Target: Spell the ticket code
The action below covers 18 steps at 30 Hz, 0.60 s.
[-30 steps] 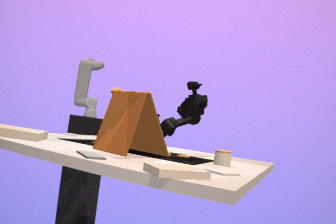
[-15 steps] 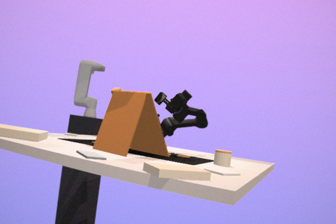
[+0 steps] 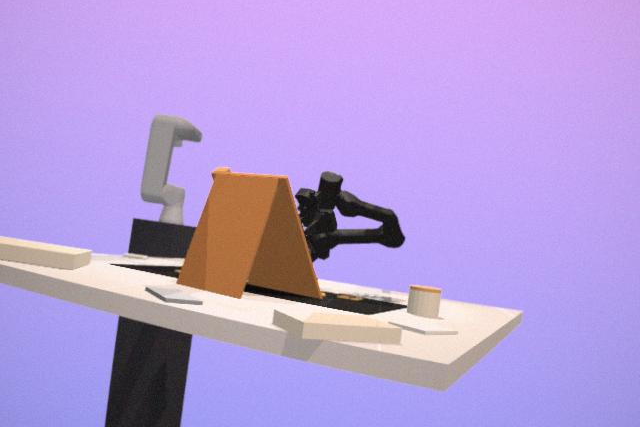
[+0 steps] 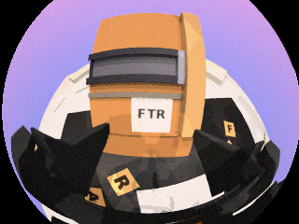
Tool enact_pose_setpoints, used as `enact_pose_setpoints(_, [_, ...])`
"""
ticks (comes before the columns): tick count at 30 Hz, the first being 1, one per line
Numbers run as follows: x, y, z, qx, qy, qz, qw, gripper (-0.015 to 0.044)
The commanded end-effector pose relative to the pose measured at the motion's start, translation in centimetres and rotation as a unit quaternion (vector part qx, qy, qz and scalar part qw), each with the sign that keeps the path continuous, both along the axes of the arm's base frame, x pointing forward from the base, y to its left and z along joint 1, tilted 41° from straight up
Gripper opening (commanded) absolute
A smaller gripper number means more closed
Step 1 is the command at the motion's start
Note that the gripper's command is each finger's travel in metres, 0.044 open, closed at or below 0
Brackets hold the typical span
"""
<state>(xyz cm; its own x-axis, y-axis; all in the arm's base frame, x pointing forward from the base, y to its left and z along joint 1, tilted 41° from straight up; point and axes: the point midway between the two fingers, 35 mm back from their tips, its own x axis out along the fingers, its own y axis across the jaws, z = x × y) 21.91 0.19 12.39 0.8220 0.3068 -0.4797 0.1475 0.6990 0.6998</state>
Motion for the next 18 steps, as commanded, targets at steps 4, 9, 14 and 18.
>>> enact_pose_setpoints(4, [-0.15, 0.03, -0.01, 0.015, 0.01, -0.005, 1.0, 0.044])
enact_pose_setpoints(9, [-0.15, 0.03, -0.01, 0.015, 0.01, -0.005, 1.0, 0.044])
enact_pose_setpoints(14, [-0.39, -0.33, 0.1, -0.047, 0.01, 0.05, 0.998, 0.044])
enact_pose_setpoints(18, [-0.75, -0.91, 0.56, -0.131, -0.004, 0.141, 0.981, 0.044])
